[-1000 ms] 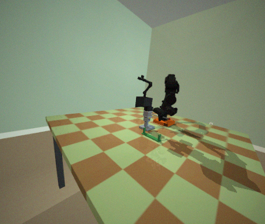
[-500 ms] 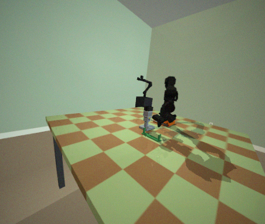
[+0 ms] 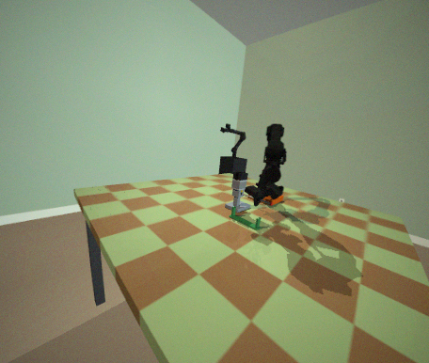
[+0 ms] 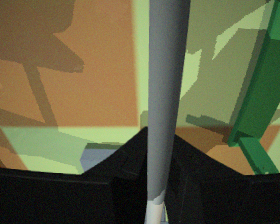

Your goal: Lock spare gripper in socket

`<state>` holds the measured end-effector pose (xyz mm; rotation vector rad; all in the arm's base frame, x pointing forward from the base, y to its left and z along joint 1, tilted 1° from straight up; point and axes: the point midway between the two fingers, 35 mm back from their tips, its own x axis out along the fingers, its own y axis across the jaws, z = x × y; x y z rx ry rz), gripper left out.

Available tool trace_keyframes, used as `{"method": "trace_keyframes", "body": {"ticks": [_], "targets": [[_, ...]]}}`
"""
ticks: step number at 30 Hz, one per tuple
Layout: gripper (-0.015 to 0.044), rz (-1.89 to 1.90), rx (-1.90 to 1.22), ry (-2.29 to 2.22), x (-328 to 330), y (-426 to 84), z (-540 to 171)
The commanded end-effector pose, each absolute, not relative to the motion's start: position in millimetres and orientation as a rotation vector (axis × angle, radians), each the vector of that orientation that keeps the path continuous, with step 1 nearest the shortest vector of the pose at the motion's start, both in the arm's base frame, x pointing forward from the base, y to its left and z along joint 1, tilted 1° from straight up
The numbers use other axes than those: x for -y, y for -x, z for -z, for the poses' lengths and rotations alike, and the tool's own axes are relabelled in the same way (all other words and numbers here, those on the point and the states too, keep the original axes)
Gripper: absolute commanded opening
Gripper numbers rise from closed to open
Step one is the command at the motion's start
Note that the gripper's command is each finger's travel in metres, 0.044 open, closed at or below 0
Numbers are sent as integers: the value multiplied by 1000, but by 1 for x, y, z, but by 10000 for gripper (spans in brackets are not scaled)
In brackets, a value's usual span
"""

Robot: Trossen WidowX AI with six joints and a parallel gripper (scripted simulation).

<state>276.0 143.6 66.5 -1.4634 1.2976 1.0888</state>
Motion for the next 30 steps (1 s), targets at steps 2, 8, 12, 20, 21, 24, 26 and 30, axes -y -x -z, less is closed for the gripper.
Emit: {"method": "trace_keyframes", "body": {"ticks": [2,8,12,20,21,24,26,30], "targets": [[0,-1090,-1296,1467,-140,-275,-64],[0,-1088,-1294,1468,-136,-276,-65],[0,-1088,-1293,1468,-134,-276,-65],[0,-1088,-1294,1468,-130,-279,-65],[0,-1089,-1294,1468,-129,-278,-65],[0,-1090,-1294,1468,-127,-276,-65],[0,-1090,-1294,1468,-126,-276,-65],[0,-1089,-1293,1469,-124,-279,-64]]}}
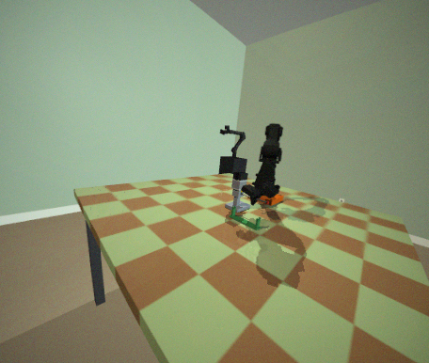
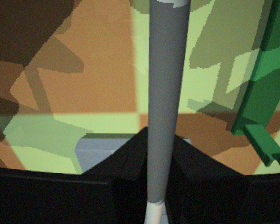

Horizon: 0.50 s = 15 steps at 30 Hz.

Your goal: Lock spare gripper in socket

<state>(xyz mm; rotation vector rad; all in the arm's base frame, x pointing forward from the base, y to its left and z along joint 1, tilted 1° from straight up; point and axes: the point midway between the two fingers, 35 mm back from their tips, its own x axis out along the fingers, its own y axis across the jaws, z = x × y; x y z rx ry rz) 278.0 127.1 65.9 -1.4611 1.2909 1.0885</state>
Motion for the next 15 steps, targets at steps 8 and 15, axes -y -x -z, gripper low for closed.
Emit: {"method": "trace_keyframes", "body": {"ticks": [8,15], "targets": [[0,-1088,-1292,1469,-121,-279,-65],[0,-1089,-1293,1468,-118,-279,-65]]}}
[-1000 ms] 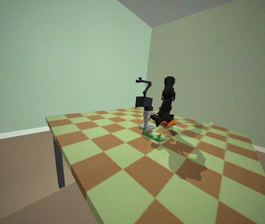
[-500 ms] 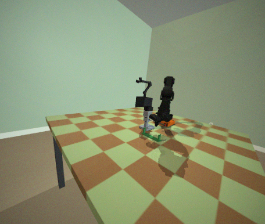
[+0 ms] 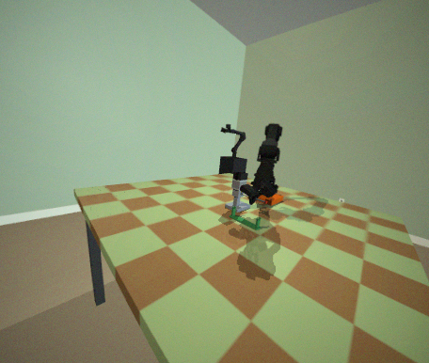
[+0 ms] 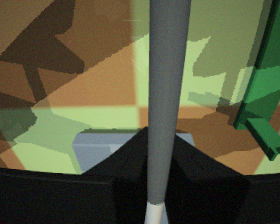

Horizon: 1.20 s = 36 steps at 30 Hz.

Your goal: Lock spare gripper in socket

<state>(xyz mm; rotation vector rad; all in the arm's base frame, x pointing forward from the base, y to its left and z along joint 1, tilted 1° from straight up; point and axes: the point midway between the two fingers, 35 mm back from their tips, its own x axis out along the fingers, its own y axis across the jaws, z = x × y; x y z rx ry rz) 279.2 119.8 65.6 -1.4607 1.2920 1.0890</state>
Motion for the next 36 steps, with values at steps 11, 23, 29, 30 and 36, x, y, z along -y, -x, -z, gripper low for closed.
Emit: {"method": "trace_keyframes", "body": {"ticks": [11,23,29,30,36], "targets": [[0,-1089,-1292,1469,-112,-279,-65],[0,-1089,-1291,1469,-107,-280,-65],[0,-1089,-1290,1469,-104,-280,-64],[0,-1089,-1290,1469,-103,-280,-64],[0,-1088,-1290,1469,-100,-281,-64]]}}
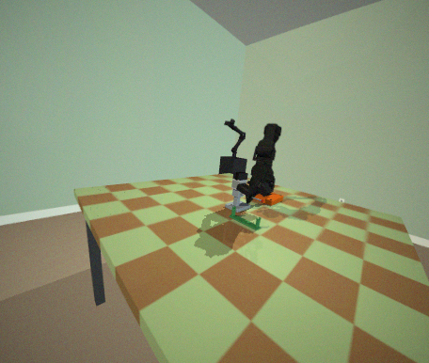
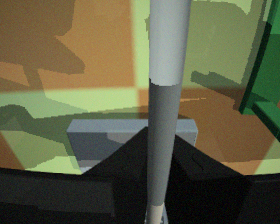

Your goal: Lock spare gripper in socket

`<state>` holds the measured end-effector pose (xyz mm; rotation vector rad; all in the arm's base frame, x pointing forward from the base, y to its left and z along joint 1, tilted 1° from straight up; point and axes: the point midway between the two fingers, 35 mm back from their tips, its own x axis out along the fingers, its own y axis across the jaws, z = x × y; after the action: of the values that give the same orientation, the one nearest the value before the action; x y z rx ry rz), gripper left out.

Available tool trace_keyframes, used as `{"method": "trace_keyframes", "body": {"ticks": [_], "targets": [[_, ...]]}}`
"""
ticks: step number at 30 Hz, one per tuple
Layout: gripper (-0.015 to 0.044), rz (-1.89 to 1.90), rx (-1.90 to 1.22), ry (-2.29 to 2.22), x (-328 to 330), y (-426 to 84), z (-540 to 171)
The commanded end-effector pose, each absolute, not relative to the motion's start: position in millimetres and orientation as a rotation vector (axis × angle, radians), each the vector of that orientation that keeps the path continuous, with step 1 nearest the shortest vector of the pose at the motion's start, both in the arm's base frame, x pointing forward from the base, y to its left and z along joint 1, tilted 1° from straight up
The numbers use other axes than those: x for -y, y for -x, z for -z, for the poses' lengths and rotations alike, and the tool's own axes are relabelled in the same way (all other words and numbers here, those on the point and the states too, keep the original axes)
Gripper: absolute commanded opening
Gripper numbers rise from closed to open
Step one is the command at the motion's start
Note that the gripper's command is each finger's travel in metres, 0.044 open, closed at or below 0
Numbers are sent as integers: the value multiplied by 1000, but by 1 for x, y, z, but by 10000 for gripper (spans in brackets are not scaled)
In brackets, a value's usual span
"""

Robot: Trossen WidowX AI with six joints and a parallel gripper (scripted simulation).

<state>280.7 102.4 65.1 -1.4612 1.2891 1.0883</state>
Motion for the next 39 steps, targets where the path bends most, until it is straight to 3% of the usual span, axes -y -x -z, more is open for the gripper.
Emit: {"method": "trace_keyframes", "body": {"ticks": [1,36,39], "targets": [[0,-1088,-1290,1469,-100,-281,-64],[0,-1088,-1288,1469,-83,-282,-64],[79,-1088,-1288,1461,-85,-282,-65]]}}
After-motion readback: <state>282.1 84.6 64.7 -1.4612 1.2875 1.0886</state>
